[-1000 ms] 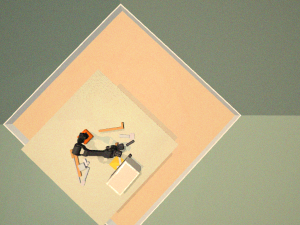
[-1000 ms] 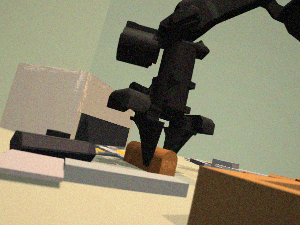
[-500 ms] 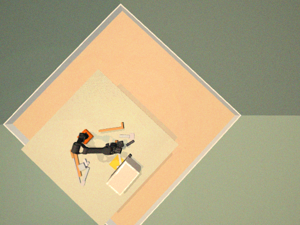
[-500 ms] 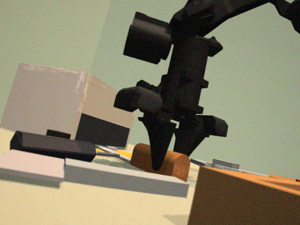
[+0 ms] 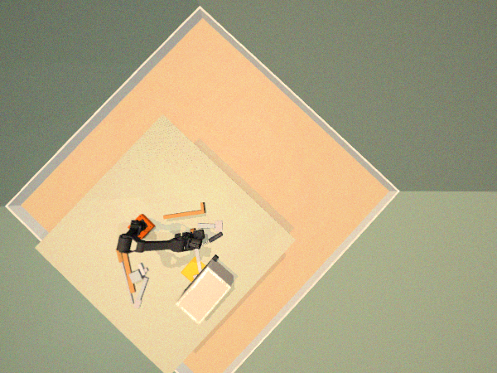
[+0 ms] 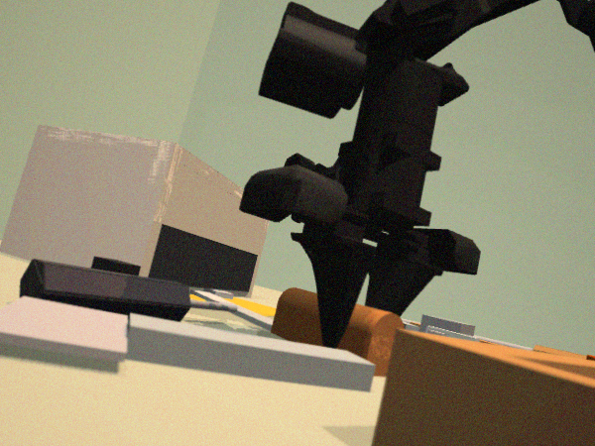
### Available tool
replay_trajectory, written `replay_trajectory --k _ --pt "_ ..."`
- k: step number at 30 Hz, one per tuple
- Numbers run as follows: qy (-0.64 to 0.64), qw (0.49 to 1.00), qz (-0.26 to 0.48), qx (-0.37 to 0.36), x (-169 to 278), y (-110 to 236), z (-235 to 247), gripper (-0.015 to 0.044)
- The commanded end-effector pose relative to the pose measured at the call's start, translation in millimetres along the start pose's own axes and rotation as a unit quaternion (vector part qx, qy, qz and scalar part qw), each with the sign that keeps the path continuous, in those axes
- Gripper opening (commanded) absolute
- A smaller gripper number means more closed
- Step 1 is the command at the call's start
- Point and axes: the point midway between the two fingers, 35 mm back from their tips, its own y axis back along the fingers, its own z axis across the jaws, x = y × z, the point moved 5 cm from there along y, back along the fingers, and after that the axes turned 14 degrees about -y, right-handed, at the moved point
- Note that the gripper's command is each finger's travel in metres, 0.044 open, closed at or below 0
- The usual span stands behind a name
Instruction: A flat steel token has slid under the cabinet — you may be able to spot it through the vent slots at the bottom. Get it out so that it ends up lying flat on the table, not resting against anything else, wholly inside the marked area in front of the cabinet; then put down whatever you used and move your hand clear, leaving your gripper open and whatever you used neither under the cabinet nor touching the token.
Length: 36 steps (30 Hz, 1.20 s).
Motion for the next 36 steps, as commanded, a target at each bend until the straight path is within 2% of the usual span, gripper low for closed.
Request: replay_trajectory --k 1,36 --pt "-0.001 1.0 0.0 0.002 8 -1 -2 0.0" --pt "0.001 1.0 0.002 0.002 49 2 -9 0.0"
